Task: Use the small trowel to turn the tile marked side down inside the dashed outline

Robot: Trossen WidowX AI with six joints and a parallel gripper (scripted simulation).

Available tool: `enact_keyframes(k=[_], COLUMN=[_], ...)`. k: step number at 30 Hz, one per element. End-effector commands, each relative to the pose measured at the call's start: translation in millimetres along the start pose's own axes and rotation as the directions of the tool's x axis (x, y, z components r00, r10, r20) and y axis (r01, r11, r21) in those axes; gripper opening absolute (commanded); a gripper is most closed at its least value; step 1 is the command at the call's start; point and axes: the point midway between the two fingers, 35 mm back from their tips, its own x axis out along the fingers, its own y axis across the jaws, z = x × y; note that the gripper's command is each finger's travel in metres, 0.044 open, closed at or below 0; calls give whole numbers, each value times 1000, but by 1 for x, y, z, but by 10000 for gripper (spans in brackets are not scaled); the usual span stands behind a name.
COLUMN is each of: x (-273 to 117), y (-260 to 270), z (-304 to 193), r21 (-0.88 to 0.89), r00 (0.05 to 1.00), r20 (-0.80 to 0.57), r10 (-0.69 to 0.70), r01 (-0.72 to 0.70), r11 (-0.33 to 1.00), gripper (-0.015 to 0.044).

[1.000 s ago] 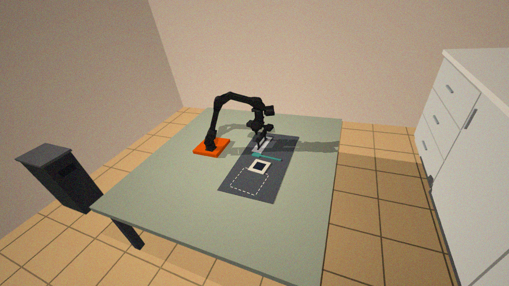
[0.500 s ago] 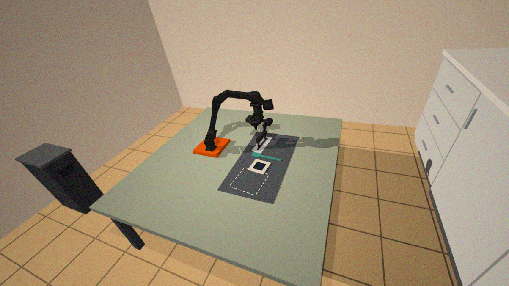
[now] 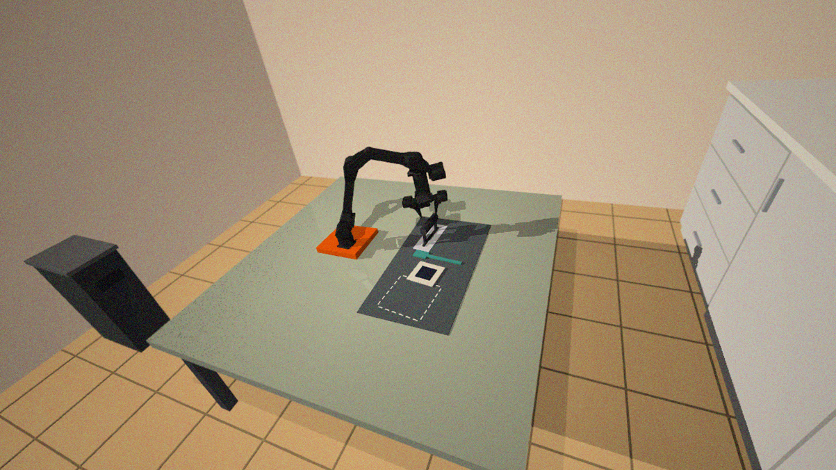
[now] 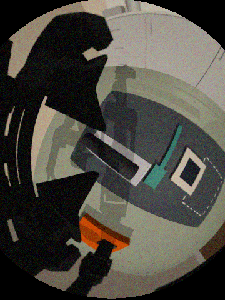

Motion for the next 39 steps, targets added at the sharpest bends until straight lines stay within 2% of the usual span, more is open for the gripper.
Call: enact_keyframes(k=[1, 9, 18, 29, 39], x=[1, 6, 11, 16, 19], y=[0, -1, -4, -8, -12], z=[-1, -3, -6, -9, -11], r21=[-130, -382, -636, -868, -976], r00=[999, 994, 982, 959, 931], r20=[19, 54, 89, 123, 148], r10=[33, 99, 169, 254, 333], r01=[-31, -71, -74, -20, 83], r11=[991, 922, 768, 496, 203], gripper=[300, 300, 300, 300, 300])
